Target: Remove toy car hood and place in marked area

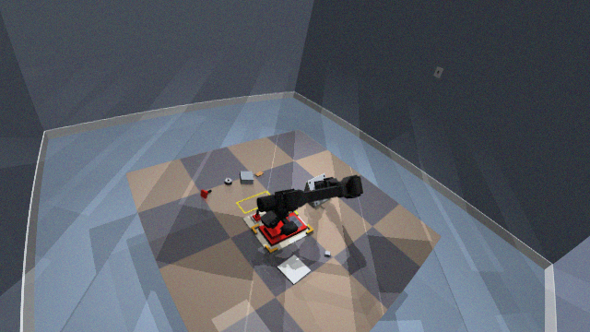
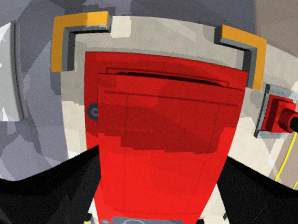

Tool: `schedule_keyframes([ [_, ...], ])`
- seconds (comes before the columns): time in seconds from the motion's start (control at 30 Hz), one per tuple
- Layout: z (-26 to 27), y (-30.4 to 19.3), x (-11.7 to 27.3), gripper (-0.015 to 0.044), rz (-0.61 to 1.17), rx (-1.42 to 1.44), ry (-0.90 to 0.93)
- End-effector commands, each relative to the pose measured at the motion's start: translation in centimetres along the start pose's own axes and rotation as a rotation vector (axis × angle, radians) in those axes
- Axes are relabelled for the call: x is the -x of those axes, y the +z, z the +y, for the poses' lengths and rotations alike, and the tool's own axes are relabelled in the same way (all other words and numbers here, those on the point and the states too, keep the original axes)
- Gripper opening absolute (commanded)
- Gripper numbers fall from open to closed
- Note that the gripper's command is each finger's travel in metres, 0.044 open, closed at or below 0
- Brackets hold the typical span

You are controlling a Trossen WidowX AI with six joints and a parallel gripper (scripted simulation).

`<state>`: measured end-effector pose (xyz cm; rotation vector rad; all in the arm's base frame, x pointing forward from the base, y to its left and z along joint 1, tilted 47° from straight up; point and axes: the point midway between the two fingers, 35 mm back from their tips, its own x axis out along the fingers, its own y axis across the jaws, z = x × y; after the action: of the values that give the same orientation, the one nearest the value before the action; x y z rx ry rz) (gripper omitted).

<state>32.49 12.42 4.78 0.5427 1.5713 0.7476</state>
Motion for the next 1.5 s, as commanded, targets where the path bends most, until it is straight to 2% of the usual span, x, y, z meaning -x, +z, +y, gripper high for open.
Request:
schedule_keyframes([
  [0.0,0.0,0.0,0.0,0.0295,0.000,0.001,-0.001],
  [0.1,0.0,0.0,0.0,0.0275,0.000,0.001,-0.001],
  [0.43,0.0,0.0,0.5,0.0012,0.000,0.001,-0.001],
  [0.47,0.0,0.0,0.6,0.0000,0.000,0.001,-0.001],
  [1.47,0.0,0.0,2.5,0.0000,0.000,0.000,-0.001],
])
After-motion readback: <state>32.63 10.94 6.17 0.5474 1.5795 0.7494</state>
